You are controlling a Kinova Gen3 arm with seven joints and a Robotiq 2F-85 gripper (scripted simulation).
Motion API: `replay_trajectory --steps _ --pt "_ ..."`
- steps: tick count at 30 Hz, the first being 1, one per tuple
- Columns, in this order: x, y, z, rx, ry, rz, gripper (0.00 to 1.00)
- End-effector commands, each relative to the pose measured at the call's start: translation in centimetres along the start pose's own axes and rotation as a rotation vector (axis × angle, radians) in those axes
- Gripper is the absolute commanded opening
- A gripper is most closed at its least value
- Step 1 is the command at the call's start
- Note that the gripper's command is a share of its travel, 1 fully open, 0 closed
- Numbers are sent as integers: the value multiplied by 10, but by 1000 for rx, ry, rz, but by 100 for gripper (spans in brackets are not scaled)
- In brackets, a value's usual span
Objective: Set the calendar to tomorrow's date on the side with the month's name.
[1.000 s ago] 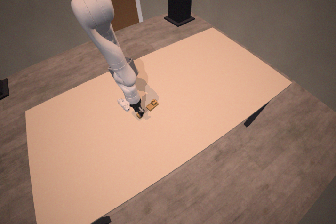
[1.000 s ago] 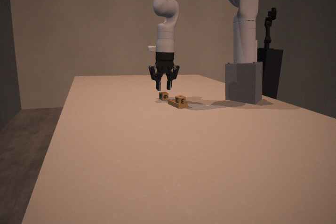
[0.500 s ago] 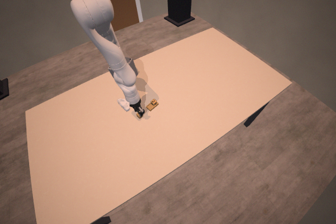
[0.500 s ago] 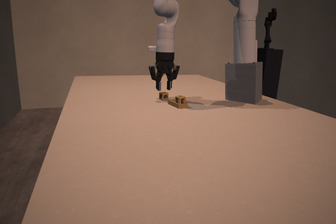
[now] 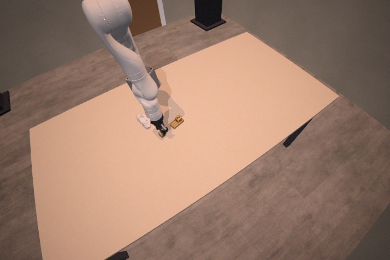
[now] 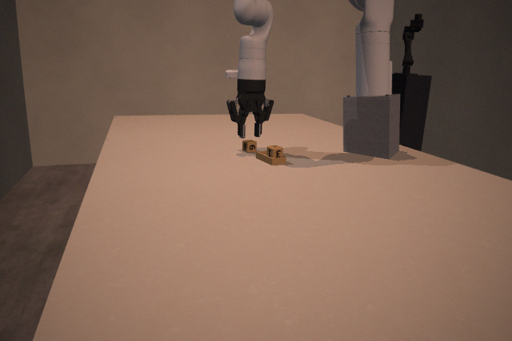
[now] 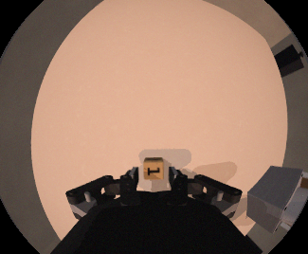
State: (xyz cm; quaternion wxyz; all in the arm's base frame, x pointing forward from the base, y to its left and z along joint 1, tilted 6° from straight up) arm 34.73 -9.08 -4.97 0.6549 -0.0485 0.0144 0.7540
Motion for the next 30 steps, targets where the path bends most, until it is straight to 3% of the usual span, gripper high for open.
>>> replay_trajectory --steps 1,30 --pt "0 1 0 0 4 9 46" --pt "-1 -1 -11 -2 4 8 46"
Point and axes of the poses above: the point where the finger pads meet when closed, its own z axis back along the fingers, its own y axis across the jaws, x = y × z, the point moved 3 cm from there along z, back along the fingers, and after that the axes turned 1 degree about z, right-handed, at the moved point
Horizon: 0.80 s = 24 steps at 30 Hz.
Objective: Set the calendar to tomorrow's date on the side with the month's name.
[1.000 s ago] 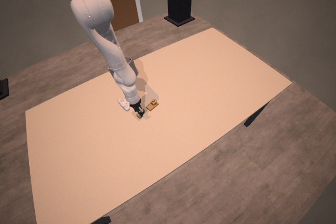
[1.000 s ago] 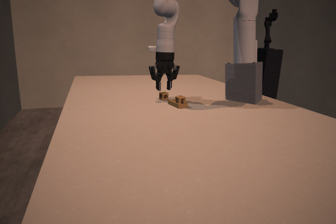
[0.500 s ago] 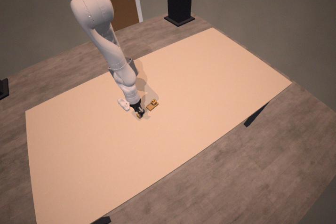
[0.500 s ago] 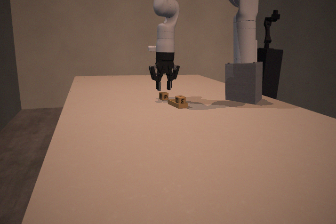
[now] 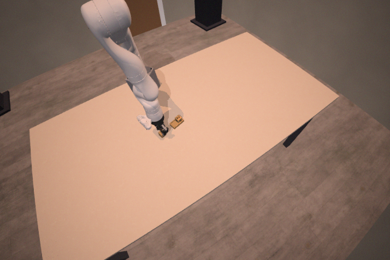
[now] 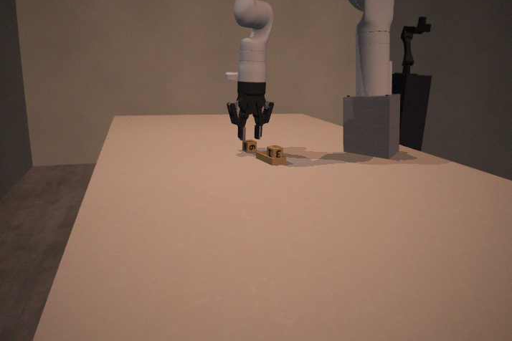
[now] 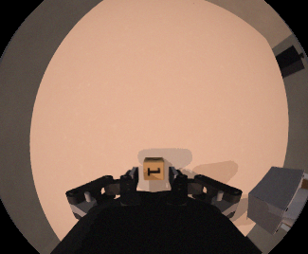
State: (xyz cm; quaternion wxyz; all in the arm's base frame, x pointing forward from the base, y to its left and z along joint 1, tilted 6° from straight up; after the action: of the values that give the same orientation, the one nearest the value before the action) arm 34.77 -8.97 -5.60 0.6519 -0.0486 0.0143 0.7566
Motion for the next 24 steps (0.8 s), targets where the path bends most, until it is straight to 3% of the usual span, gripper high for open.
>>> replay_trajectory --steps 1,10,24 --pt "-2 -1 -6 -2 4 0 46" --pt "-2 -1 -20 -2 4 0 46" --pt "-2 0 -23 -1 4 0 46"
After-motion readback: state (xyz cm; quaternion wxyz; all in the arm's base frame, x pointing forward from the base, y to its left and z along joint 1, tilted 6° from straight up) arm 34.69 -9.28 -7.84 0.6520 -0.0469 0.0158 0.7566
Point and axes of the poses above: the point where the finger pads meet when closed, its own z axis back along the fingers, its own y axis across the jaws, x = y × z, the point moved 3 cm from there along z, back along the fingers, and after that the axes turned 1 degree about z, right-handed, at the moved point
